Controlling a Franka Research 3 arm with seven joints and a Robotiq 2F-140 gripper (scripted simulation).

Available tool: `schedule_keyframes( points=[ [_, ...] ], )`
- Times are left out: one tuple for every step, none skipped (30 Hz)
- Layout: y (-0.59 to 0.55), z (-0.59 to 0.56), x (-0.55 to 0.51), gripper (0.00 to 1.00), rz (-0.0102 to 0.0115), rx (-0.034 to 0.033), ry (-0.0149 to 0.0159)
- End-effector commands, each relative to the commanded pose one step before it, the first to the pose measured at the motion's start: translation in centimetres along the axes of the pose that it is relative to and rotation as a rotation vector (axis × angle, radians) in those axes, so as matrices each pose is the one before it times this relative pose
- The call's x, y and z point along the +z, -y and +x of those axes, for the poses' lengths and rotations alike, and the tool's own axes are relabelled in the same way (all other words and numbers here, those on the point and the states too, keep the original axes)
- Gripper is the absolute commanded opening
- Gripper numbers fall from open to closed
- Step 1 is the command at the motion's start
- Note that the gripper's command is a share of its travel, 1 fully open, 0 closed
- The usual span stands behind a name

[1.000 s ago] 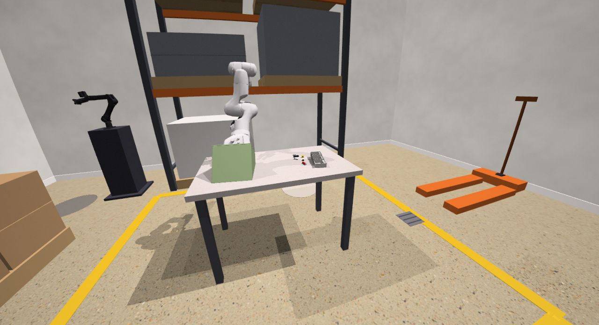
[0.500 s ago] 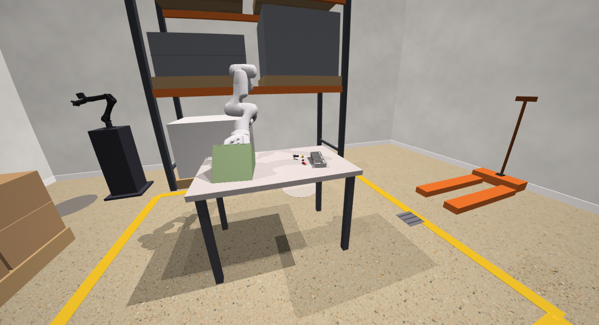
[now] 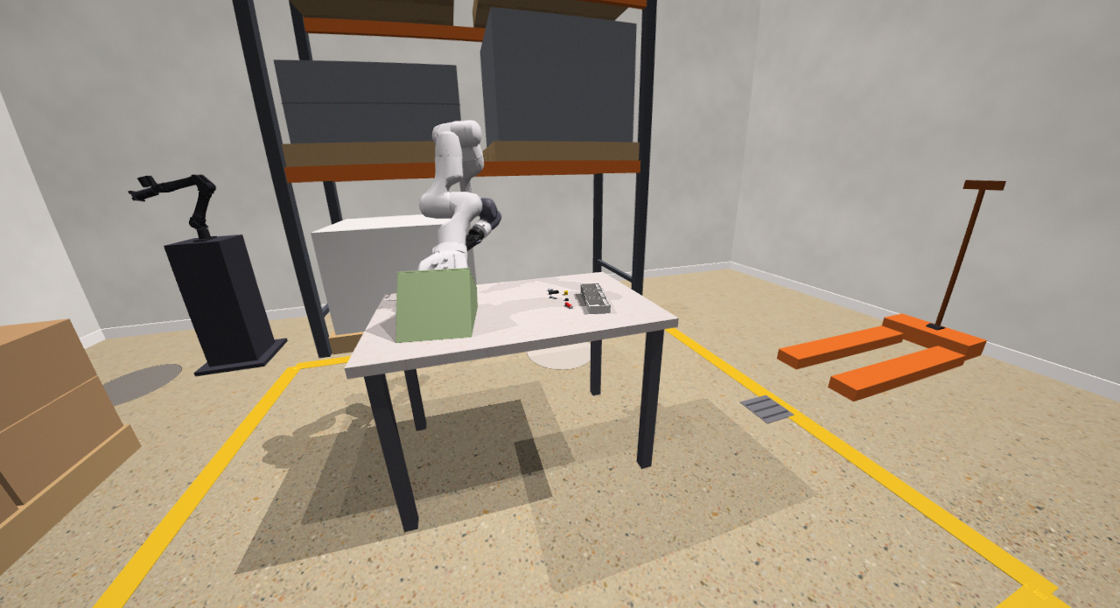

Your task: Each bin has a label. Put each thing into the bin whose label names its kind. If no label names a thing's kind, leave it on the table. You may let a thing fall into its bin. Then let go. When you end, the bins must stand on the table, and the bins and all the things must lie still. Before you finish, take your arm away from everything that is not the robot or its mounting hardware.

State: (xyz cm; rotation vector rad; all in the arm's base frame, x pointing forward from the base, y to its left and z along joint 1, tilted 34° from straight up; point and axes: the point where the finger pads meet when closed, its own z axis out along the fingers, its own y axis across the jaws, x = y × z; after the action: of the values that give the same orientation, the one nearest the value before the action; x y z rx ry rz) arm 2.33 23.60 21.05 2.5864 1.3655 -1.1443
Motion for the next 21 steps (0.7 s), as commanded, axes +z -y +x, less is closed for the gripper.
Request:
schedule_keyframes(
  points=[
    [-0.473,1.963,-0.987,0.05,0.06633,-0.03161,-0.05667],
    [-0.403,0.580,-0.443,0.05,0.03804,0.01249,-0.02995],
    [-0.378,0.598,-0.440,0.05,0.00226,0.00074,-0.00178],
    [-0.231,0.367,-0.270,0.05,0.00000,0.00000,0.00000],
    [0.000,0.000,0.000,0.05,0.00000,0.00000,0.00000],
    [0.000,0.000,0.000,0.05,0.00000,0.00000,0.00000],
    [0.000,0.000,0.000,0.05,0.00000,0.00000,0.00000],
    [0.000,0.000,0.000,0.05,0.00000,0.00000,0.00000],
    [-0.466,0.530,-0.444,0.05,0.03518,0.01355,-0.03285],
    [-0.443,0.550,-0.442,0.05,0.03518,0.01355,-0.03285],
    [-0.420,0.571,-0.439,0.05,0.00193,0.00074,-0.00180],
    [-0.344,0.469,-0.360,0.05,0.00000,0.00000,0.00000],
    [0.000,0.000,0.000,0.05,0.00000,0.00000,0.00000],
    [0.000,0.000,0.000,0.05,0.00000,0.00000,0.00000],
    [-0.501,0.497,-0.443,0.05,0.03209,0.01457,-0.03547],
    [-0.480,0.520,-0.440,0.05,0.03209,0.01457,-0.03547],
    [-0.458,0.542,-0.436,0.05,0.00160,0.00073,-0.00177],
    [-0.457,0.543,-0.436,0.05,0.00000,0.00000,0.00000],
    [-0.014,0.017,-0.014,0.05,0.00000,0.00000,0.00000],
    [0.000,0.000,0.000,0.05,0.00000,0.00000,0.00000],
    [-0.534,0.464,-0.440,0.05,0.02879,0.01556,-0.03780]
  ],
)
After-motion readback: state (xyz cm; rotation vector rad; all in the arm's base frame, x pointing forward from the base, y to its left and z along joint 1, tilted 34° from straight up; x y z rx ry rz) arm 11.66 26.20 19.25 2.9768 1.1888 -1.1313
